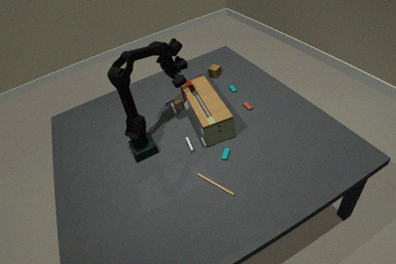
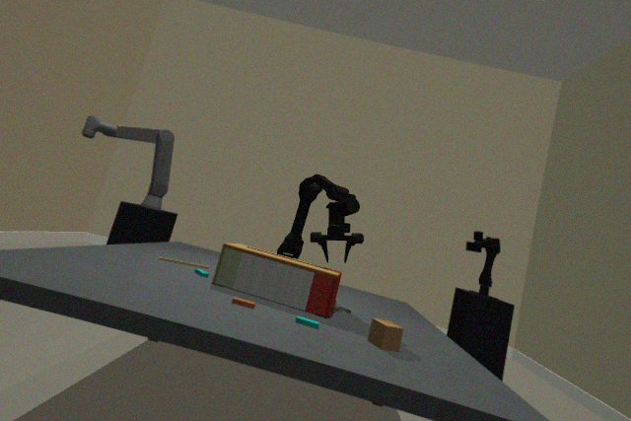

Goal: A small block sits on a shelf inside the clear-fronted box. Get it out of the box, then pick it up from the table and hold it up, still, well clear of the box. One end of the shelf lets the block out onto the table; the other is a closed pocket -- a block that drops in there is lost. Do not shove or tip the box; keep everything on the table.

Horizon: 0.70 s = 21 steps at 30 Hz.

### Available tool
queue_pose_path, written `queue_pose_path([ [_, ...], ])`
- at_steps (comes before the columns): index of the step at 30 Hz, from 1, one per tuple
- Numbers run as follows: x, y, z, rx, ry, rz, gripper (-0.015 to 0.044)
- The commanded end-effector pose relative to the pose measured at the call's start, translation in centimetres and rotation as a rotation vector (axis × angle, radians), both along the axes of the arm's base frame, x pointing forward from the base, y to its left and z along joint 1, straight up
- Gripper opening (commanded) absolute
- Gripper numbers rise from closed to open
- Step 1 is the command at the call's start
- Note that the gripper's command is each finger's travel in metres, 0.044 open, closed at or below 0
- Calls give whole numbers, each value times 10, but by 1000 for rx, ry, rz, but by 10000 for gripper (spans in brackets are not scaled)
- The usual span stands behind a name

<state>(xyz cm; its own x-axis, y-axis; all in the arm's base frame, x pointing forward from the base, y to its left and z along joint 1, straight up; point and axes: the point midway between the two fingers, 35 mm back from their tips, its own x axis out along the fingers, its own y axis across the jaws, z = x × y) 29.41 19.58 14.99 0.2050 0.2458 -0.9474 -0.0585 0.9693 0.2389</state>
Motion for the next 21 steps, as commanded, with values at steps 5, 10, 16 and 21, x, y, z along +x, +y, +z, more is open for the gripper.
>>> queue_pose_path([
  [5, -6, 10, 0, -379, -283, 1058, 285],
  [10, -8, 12, 1, -480, -327, 1317, 285],
  [16, -10, 15, 1, -593, -367, 1632, 285],
  [21, -12, 17, 2, -692, -388, 1897, 285],
])
